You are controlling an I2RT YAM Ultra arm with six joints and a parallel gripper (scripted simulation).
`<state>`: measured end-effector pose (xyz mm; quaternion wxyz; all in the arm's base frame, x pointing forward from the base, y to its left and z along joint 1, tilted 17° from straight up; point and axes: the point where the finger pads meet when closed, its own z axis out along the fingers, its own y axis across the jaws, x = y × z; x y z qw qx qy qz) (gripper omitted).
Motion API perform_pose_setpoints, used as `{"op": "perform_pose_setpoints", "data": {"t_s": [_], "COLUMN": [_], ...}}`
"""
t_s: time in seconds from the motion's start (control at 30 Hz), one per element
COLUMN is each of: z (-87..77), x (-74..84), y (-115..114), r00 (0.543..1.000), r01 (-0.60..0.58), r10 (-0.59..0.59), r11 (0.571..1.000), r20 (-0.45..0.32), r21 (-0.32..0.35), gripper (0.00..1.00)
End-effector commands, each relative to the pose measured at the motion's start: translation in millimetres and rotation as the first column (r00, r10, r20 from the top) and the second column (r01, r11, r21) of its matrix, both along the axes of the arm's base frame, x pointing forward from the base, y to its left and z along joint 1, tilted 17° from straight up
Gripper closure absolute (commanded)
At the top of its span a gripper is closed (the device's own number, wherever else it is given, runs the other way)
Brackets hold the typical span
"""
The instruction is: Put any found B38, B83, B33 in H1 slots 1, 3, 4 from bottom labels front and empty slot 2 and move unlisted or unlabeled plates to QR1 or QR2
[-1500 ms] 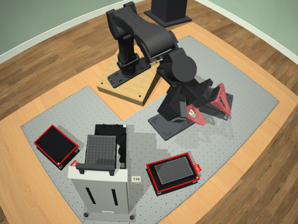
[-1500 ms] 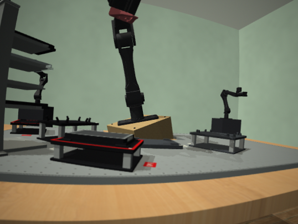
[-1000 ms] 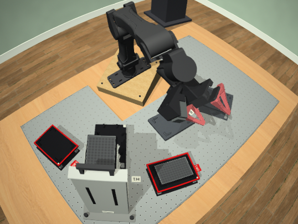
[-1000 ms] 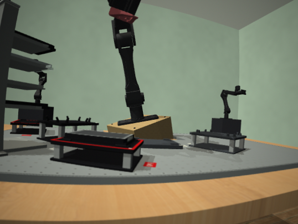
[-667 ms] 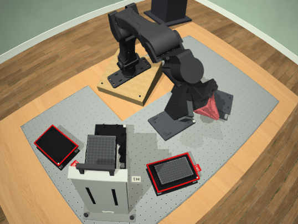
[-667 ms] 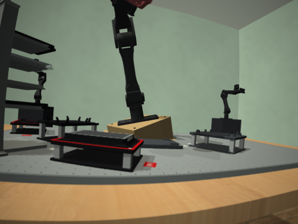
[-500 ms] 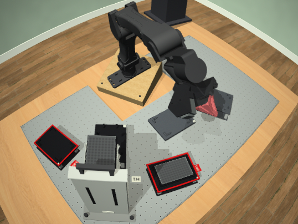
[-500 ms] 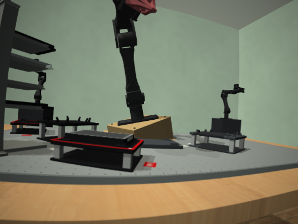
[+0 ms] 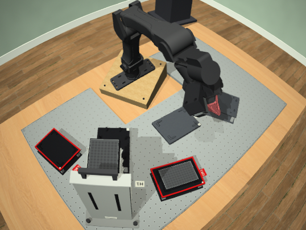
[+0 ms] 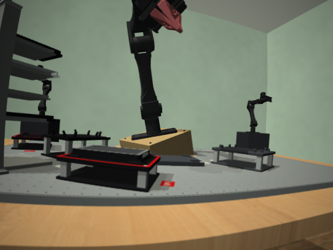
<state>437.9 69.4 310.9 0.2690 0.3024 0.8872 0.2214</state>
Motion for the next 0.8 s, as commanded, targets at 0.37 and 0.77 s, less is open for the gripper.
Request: {"op": "perform_pose_setpoints", "data": {"t_s": [0.37,0.77], "z": [-23.3,-46.2], "x": [-26.4,-49.4], "y": [14,22], "r00": [0.993,0.973], "r01": [-0.102,-0.195], "r10": [0.093,0.160], "r11": [0.986,0.954], "r20": [-0.075,-0.163], "r21": [-0.131,-0.227], "gripper": [1.00,1.00]}}
